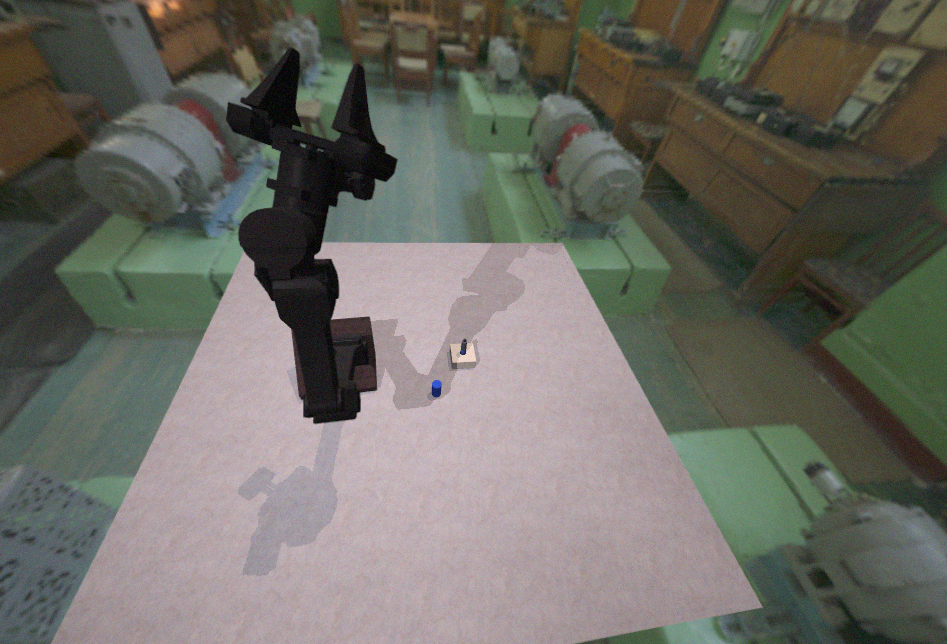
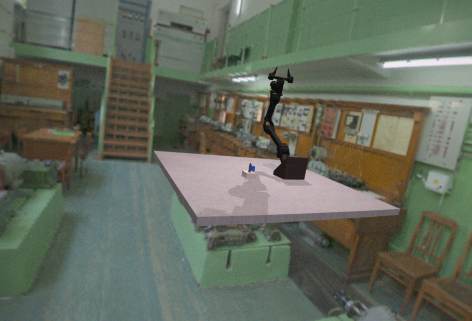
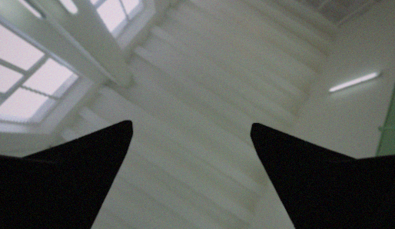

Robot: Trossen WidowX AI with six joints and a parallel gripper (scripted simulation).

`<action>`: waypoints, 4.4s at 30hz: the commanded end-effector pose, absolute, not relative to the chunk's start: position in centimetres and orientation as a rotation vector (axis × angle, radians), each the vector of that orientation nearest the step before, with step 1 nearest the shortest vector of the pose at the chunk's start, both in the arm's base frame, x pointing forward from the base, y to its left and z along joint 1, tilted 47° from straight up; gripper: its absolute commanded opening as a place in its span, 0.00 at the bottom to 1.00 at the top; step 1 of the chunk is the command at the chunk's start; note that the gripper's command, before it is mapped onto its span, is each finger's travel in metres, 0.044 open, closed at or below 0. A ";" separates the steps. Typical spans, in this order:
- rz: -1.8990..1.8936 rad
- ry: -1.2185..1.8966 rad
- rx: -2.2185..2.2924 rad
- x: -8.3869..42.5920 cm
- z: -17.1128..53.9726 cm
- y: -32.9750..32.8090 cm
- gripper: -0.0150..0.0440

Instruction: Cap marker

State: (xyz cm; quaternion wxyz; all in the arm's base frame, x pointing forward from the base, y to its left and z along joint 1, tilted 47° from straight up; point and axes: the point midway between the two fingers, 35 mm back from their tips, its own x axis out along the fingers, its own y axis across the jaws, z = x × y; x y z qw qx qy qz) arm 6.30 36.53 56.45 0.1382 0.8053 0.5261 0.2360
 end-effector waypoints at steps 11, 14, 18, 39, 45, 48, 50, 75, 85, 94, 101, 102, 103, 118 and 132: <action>0.474 0.933 1.682 16.5 43.9 37.0 0.65; 0.398 0.833 1.462 19.2 40.3 35.9 0.65; 0.299 0.748 1.174 22.3 36.0 33.8 0.65; -0.086 0.920 -0.365 29.3 17.9 14.3 0.65; -0.088 1.132 -0.776 28.3 14.9 7.7 0.65; -0.056 1.258 -0.963 27.3 13.7 4.5 0.65; -0.020 1.350 -1.080 26.4 13.1 2.6 0.65; 0.300 1.785 -1.499 21.3 10.9 -4.7 0.65; 0.298 1.785 -1.499 21.3 8.3 -7.5 0.65; 0.299 1.784 -1.499 21.3 7.2 -8.6 0.65; 0.300 1.783 -1.498 21.4 6.3 -9.4 0.65; 0.301 1.783 -1.498 21.4 6.2 -9.5 0.65; 0.301 1.783 -1.498 21.4 6.1 -9.6 0.65; 0.298 1.784 -1.500 21.3 4.5 -11.4 0.65; 0.296 1.786 -1.501 21.1 4.0 -12.0 0.49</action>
